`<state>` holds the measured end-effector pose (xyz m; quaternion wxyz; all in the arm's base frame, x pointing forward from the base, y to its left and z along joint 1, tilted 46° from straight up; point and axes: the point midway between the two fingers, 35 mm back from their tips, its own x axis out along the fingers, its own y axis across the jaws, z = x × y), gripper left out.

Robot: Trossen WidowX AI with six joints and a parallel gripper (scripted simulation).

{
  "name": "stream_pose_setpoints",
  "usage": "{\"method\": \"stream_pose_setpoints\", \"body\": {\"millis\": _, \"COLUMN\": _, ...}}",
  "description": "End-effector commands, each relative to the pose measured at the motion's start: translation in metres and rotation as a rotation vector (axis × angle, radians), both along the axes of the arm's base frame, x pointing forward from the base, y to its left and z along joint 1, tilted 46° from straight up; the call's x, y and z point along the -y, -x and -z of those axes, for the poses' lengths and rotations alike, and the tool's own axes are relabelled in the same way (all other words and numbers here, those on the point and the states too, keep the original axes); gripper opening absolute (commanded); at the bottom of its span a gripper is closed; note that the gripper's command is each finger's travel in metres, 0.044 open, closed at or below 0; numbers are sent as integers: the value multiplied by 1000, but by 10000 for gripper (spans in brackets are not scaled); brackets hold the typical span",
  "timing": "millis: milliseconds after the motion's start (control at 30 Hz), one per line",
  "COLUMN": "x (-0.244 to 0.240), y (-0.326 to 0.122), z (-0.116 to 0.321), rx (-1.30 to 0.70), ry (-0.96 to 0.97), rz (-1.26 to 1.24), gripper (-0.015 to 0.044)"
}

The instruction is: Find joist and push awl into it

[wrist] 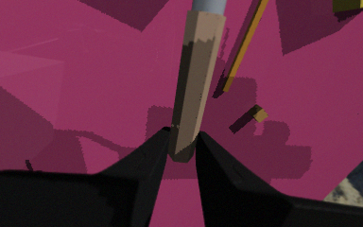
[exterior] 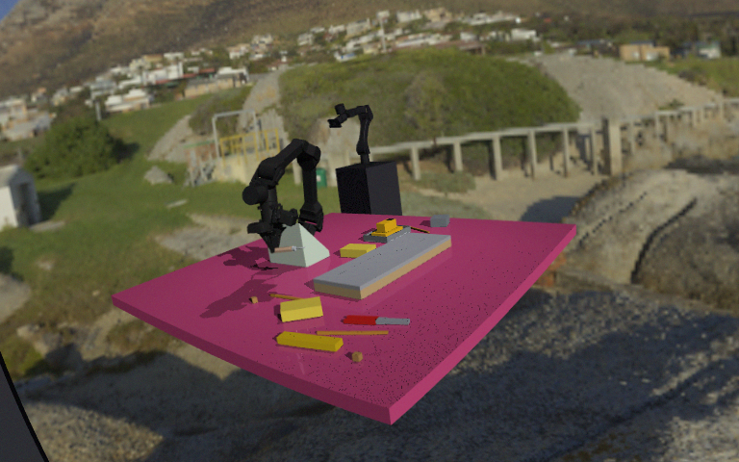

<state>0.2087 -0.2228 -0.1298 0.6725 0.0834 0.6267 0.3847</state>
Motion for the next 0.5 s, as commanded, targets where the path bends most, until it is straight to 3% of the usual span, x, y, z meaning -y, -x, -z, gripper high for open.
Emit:
{"method": "stream_pose_setpoints", "body": {"millis": 0, "x": 6, "y": -14, "z": 7, "rx": 181, "ry": 43, "rz": -38, "gripper": 0}}
{"method": "stream_pose_setpoints", "body": {"millis": 467, "x": 34, "y": -65, "z": 14, "rx": 825, "ry": 312, "rz": -285, "gripper": 0}}
